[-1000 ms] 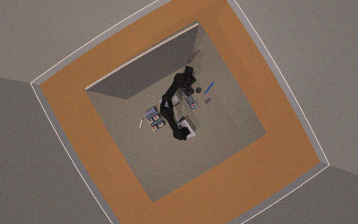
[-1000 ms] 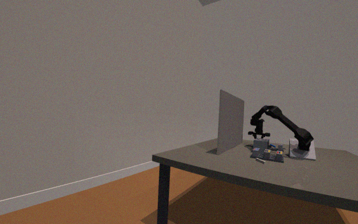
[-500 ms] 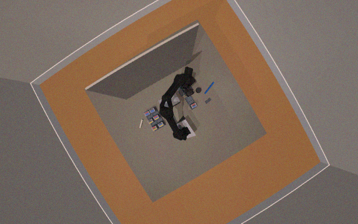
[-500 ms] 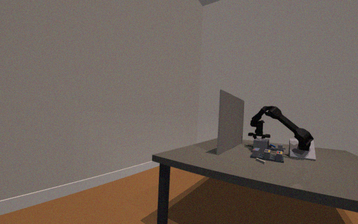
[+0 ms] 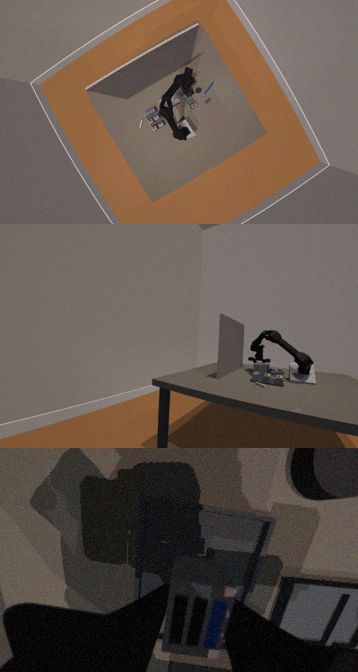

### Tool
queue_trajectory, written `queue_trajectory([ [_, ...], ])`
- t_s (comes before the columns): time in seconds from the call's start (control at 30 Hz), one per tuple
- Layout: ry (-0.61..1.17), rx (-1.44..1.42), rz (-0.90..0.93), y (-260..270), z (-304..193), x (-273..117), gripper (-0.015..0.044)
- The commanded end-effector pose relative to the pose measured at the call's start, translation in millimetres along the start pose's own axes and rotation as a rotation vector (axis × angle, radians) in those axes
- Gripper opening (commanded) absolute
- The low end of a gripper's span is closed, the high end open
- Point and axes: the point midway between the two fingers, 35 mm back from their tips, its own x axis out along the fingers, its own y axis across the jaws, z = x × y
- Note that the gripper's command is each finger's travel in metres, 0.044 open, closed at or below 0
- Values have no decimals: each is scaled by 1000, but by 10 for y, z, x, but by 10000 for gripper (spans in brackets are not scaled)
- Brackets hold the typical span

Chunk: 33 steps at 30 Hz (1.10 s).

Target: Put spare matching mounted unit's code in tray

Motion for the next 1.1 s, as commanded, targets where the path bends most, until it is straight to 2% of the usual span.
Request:
queue_trajectory([
  [0.0,0,0,0,1,0,-3,262],
  [0.23,0,0,0,5,2,-27,440],
  [0.5,1,7,1,-8,10,-1052,440],
  [1.07,-8,11,26,15,41,-1060,440],
])
